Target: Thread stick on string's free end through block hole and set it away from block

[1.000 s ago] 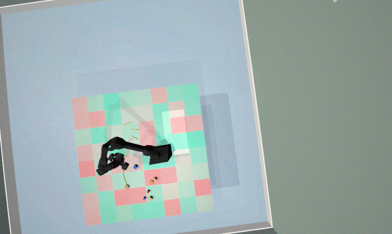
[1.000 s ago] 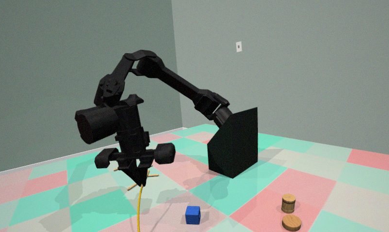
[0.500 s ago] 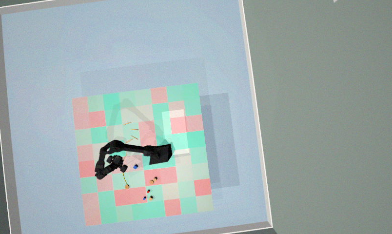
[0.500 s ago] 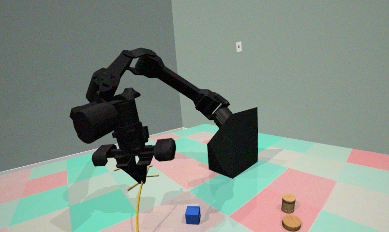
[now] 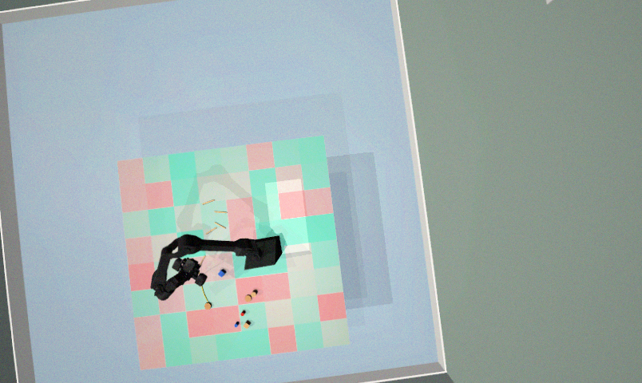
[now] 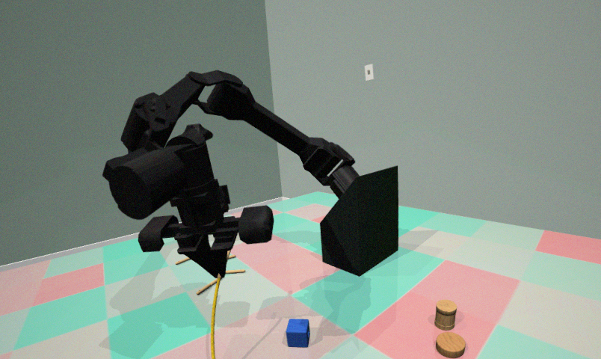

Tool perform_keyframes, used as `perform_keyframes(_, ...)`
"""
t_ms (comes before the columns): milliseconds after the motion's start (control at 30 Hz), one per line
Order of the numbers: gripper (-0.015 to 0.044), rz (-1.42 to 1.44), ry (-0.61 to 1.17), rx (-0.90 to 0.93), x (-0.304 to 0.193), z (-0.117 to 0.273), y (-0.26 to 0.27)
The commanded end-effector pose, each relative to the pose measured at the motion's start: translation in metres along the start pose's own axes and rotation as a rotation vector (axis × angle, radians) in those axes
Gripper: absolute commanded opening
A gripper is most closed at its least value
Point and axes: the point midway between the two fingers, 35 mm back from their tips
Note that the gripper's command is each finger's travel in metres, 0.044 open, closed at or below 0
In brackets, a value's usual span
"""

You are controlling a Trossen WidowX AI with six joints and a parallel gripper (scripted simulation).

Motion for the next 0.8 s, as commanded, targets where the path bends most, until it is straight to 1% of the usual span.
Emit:
perform_keyframes(0, 0.0, -0.004, -0.017, -0.006, -0.003, 0.003, -0.002)
perform_keyframes(767, 0.0, -0.015, -0.118, 0.018, -0.011, 0.031, -0.012)
Point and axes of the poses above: the point midway between the two fingers, 35 mm back from their tips, its own z axis back along the fingers, its own y axis across the jaws, x = y × z, and after that the axes turned 6 degrees about z, right-handed
